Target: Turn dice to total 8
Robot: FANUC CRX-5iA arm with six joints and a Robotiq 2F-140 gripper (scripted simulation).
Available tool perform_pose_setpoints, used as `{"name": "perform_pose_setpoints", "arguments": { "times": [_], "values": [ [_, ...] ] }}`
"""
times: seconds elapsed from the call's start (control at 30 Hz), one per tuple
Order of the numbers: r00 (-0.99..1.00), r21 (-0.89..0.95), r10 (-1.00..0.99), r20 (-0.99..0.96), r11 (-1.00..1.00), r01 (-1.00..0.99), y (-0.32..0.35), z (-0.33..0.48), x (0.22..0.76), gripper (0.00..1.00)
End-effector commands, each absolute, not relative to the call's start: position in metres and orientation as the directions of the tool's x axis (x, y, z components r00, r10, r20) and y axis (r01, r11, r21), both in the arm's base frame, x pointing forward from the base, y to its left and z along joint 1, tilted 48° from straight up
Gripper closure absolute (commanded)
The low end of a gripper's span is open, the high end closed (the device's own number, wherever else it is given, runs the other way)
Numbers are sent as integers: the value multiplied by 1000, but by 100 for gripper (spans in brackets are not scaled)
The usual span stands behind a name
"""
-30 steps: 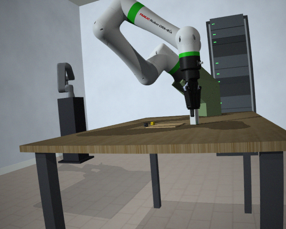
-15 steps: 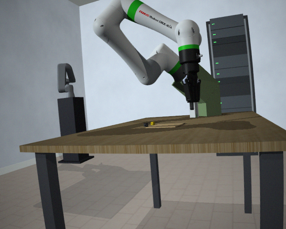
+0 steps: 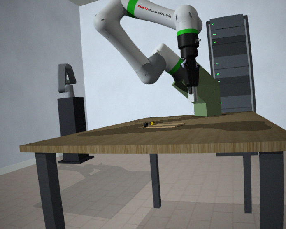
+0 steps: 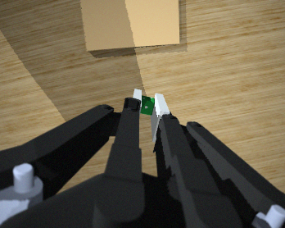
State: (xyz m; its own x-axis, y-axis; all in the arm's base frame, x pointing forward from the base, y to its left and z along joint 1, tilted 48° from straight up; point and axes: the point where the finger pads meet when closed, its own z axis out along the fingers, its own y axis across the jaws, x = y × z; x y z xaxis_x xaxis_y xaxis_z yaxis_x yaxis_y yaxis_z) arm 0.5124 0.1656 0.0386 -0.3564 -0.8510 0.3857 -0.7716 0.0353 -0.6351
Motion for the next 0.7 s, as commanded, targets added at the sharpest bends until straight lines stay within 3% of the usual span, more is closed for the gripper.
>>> {"name": "perform_pose_setpoints", "arguments": {
  "times": [0.0, 0.2, 0.3, 0.67],
  "values": [
    [-356, -635, -851, 386, 35, -772, 166, 40, 512, 93],
    [-339, -626, -852, 399, 17, -779, 160, 44, 510, 93],
    [-204, -551, -843, 498, -126, -825, 108, 75, 490, 93],
    [-48, -449, -804, 592, -280, -848, 50, 99, 464, 93]
  ]
}}
